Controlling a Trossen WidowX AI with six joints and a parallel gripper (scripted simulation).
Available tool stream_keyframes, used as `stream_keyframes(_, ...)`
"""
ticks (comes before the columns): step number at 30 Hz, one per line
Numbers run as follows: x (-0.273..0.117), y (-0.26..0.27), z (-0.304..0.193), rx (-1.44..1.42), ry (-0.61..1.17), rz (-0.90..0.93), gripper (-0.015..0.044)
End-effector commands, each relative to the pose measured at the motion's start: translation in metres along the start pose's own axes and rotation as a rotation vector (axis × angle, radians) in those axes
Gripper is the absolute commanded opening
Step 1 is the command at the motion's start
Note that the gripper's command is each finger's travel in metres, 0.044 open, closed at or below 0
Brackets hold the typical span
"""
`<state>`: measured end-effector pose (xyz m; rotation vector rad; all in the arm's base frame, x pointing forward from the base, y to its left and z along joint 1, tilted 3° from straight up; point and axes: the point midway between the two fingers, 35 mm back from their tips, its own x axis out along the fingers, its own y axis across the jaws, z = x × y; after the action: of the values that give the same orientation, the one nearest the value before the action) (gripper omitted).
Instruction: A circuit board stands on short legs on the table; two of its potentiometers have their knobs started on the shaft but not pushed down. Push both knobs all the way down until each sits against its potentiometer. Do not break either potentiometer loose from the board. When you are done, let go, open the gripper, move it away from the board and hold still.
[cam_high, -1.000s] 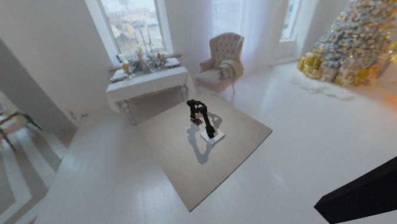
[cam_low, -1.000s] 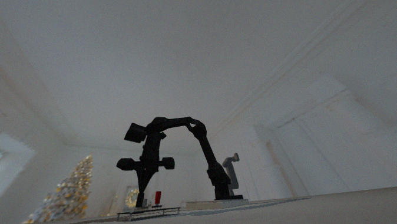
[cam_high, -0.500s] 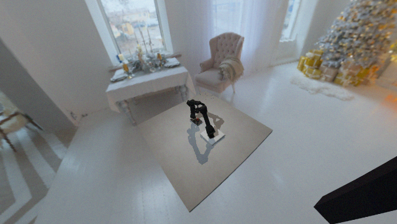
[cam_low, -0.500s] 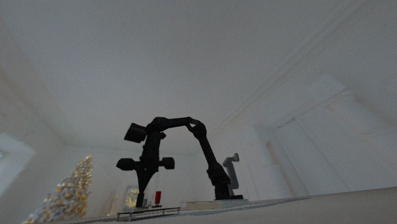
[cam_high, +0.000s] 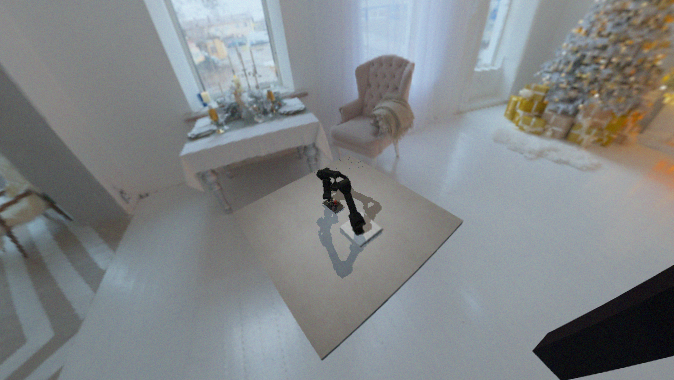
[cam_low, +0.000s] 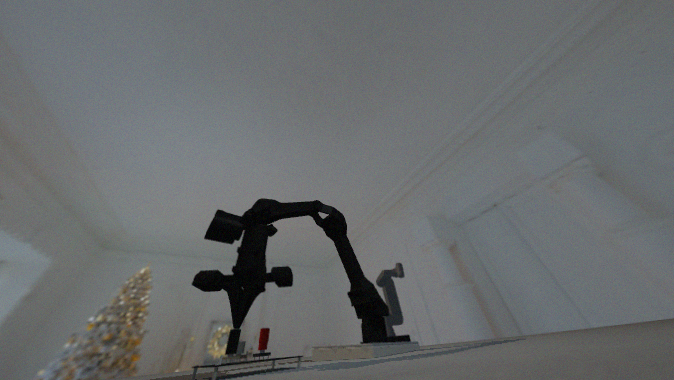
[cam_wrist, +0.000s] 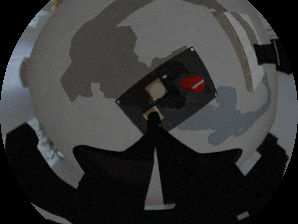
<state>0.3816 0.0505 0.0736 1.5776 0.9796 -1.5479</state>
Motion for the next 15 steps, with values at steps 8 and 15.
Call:
stream_keyframes(8, -0.0072, 0.0, 0.0001, 0.001, -0.002, -0.003, 0.0053)
stream_keyframes(15, -0.0081, -0.0014, 0.0013, 0.001, -0.002, -0.003, 0.0236)
